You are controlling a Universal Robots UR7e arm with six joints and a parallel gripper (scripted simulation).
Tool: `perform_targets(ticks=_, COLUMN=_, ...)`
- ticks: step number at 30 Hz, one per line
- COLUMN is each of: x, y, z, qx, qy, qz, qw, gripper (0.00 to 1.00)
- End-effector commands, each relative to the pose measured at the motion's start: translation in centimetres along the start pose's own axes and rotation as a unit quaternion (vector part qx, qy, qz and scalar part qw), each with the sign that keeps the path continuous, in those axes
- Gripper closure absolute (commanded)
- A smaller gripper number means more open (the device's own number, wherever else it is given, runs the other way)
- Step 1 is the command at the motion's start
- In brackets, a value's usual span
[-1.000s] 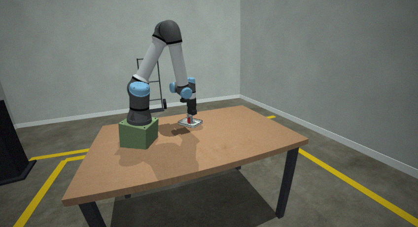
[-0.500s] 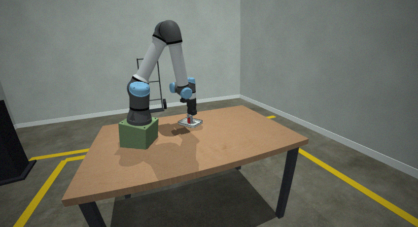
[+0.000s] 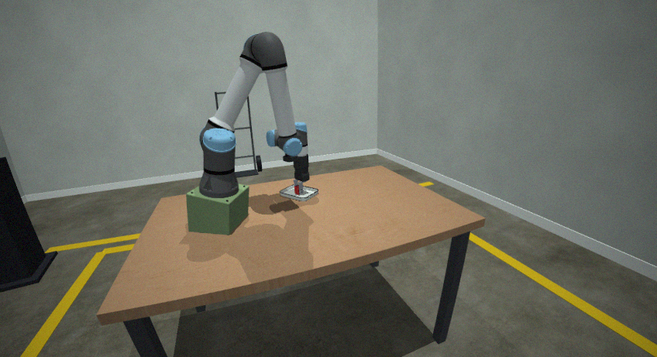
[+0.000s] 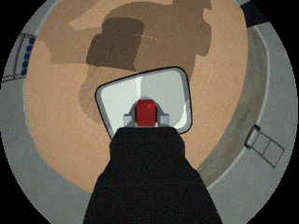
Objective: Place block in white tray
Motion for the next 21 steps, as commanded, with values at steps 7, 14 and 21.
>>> perform_targets(ticks=7, x=-0.04, y=-0.01, z=-0.01, qx=0.0, qy=0.0, qz=-0.001, qw=1.0, gripper=1.0)
perform_targets(ticks=14, x=-0.04, y=-0.01, z=-0.01, qx=0.0, qy=0.0, qz=-0.001, qw=1.0, gripper=1.0)
perform_targets(ticks=21, x=-0.04, y=-0.01, z=-0.01, qx=0.0, qy=0.0, qz=-0.001, qw=1.0, gripper=0.09)
Point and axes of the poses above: the point where the finger pads meet when closed, its own y axis back along the fingers, its own z axis across the jaws, x = y × z, the point moved 3 cm from there along y, back along the fingers, and after that the axes turned 6 degrees about y, right-handed, at the moved point
